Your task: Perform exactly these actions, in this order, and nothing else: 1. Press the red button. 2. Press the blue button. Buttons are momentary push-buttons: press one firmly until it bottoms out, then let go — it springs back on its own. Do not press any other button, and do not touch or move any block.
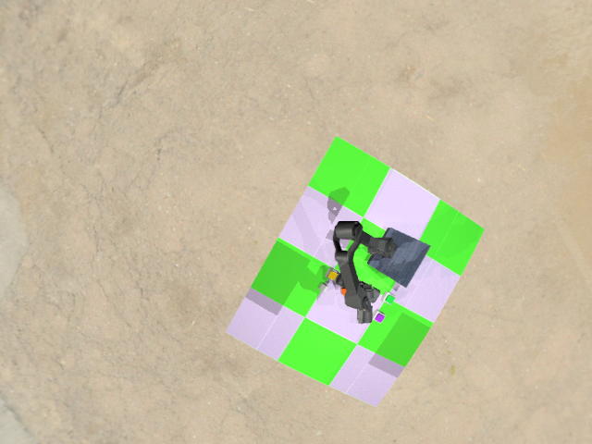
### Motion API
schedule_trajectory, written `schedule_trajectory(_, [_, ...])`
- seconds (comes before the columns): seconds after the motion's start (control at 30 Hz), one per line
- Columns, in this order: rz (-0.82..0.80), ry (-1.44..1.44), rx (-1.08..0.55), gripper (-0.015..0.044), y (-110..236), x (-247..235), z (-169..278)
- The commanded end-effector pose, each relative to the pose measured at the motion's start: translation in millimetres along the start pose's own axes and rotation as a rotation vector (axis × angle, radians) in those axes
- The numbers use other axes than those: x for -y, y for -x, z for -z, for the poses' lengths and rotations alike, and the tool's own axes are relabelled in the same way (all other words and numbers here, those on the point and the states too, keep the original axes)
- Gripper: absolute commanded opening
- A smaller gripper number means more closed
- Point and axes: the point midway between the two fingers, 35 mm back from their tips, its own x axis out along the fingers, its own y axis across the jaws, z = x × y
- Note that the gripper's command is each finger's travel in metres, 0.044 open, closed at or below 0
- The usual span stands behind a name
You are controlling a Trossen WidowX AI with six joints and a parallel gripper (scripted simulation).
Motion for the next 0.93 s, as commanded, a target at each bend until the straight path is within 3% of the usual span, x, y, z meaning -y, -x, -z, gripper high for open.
schedule_trajectory(0.0, [-0.012,-0.003,0.002,0.0099,12,-13,-11])
schedule_trajectory(0.4, [-0.040,0.000,0.005,0.0400,64,-164,-57])
schedule_trajectory(0.63, [-0.023,-0.008,0.003,0.0400,71,-256,-41])
schedule_trajectory(0.9, [-0.022,-0.008,0.003,0.0400,71,-258,-40])
